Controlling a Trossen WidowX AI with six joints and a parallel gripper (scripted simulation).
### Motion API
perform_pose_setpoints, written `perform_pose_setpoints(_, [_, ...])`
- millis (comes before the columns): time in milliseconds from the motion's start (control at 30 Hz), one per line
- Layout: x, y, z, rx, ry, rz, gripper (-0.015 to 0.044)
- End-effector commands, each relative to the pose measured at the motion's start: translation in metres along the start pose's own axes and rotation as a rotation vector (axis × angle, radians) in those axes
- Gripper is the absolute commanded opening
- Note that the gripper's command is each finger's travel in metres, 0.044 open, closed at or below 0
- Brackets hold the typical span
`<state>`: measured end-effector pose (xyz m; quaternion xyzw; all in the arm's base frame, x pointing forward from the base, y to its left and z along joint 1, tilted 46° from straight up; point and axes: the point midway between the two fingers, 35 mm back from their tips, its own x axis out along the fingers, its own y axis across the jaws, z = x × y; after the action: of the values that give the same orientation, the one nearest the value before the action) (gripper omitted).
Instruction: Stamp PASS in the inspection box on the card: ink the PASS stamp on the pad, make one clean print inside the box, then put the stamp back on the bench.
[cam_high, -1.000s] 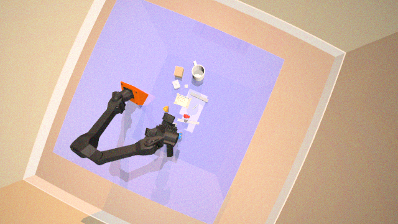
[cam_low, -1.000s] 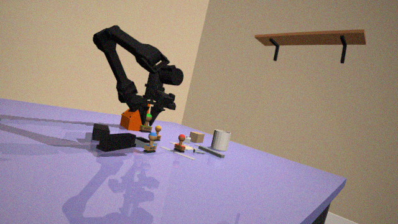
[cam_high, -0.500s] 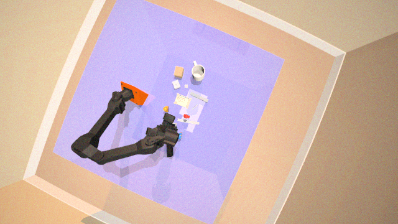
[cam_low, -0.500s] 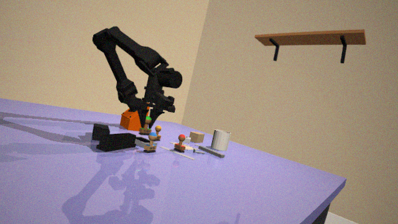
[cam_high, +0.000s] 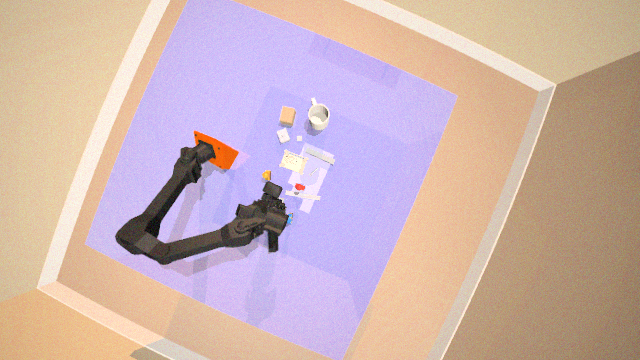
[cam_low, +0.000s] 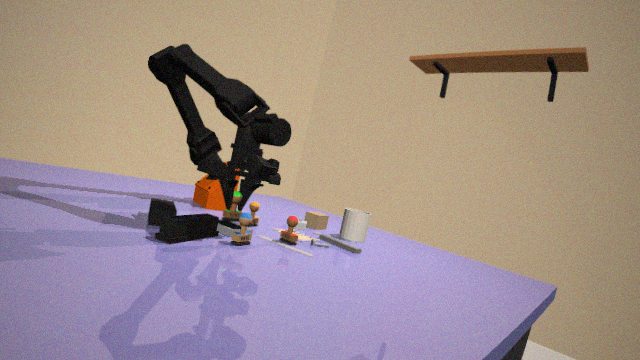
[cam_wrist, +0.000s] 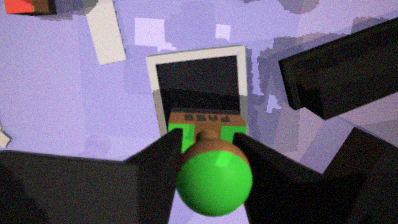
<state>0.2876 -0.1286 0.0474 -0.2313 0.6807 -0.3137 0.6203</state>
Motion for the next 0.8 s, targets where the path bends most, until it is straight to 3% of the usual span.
perform_pose_setpoints(0, [0.0035, 0.0003, -0.0018, -0.008, 0.004, -0.004, 0.0])
perform_pose_setpoints(767, [0.0103, 0.0, -0.0023, 0.001, 0.004, -0.005, 0.0])
